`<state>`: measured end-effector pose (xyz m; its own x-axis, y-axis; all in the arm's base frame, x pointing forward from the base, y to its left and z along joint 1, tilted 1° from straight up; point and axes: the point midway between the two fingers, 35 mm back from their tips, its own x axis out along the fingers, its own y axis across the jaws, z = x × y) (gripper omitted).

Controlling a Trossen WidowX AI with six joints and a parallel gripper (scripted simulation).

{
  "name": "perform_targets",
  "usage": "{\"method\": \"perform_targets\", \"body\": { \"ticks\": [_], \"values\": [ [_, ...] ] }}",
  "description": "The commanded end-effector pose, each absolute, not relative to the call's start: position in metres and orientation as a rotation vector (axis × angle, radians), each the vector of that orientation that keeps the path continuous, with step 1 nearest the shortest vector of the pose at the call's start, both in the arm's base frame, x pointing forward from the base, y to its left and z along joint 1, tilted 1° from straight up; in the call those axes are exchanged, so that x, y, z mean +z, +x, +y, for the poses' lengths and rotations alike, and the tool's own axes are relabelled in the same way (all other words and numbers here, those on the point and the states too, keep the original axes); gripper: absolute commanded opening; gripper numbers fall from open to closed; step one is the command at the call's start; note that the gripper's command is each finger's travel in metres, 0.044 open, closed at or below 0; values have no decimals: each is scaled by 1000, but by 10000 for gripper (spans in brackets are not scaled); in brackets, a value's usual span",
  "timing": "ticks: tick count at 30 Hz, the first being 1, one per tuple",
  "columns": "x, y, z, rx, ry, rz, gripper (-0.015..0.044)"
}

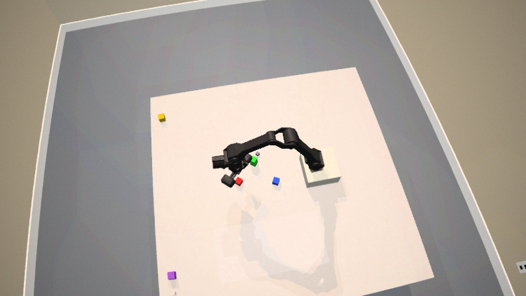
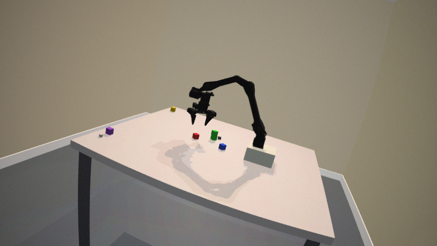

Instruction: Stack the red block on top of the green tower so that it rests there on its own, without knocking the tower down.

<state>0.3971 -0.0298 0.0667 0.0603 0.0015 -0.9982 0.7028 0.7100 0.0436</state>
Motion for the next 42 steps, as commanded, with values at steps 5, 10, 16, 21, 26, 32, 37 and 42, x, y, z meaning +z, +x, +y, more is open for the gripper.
{"method": "perform_targets", "body": {
  "ticks": [5,10,16,21,26,32,37,42],
  "values": [
    [57,400,-29,-575,589,1427,440],
    [24,402,-29,-575,589,1427,440],
    [22,402,-28,-575,589,1427,440],
    [15,403,-28,-575,589,1427,440],
    [7,403,-28,-575,589,1427,440],
    [-2,404,-28,-575,589,1427,440],
    [-11,404,-28,-575,589,1427,440],
    [-16,404,-28,-575,589,1427,440]
  ]
}}
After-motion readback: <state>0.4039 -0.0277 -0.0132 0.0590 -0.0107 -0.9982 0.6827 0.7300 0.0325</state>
